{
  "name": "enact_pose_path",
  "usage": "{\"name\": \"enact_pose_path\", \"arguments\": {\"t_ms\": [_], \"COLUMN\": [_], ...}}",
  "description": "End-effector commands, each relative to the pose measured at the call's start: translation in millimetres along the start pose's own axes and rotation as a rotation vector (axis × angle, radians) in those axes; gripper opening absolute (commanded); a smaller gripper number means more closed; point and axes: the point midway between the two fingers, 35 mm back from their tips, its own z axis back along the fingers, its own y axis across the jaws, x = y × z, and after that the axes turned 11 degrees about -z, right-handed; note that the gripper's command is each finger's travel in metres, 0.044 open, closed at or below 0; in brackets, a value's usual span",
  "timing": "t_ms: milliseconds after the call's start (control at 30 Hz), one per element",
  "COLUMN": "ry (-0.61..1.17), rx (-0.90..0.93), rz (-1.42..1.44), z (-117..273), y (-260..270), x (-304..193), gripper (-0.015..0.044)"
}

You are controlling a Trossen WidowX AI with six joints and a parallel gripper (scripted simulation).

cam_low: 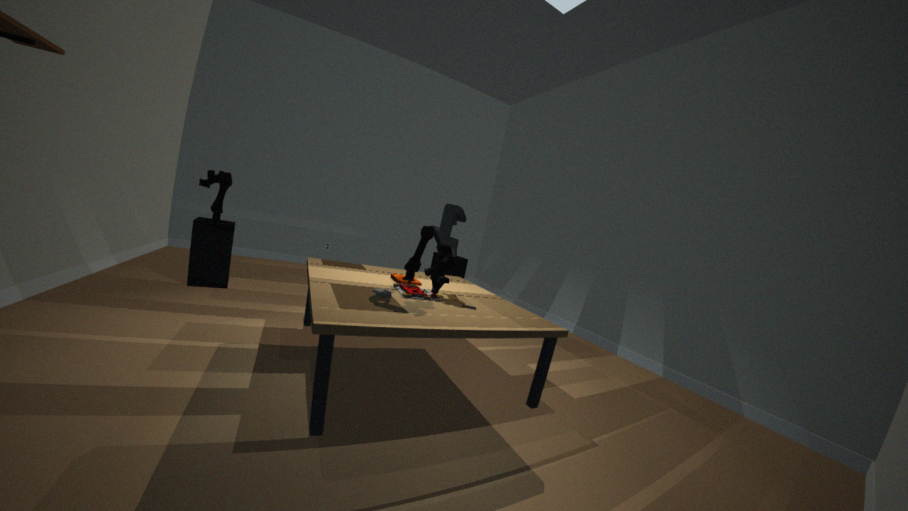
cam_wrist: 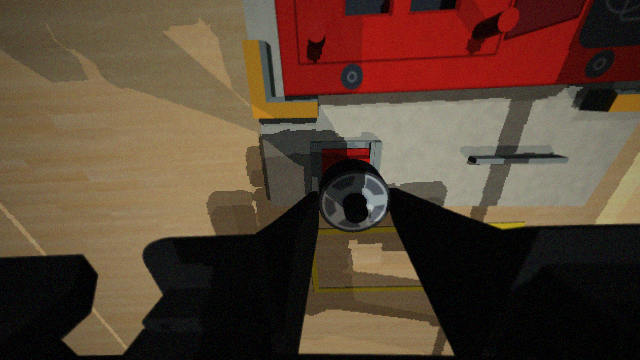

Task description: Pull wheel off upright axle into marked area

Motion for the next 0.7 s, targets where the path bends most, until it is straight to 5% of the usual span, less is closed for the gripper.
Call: {"name": "enact_pose_path", "arguments": {"t_ms": [0,667], "ry": [-0.001,-0.001], "rx": [-0.001,0.001], "rz": [-0.001,-0.001], "z": [3.1,9.7], "y": [-0.5,-0.2], "x": [0.3,0.2], "gripper": [0.0000,0.0000]}}
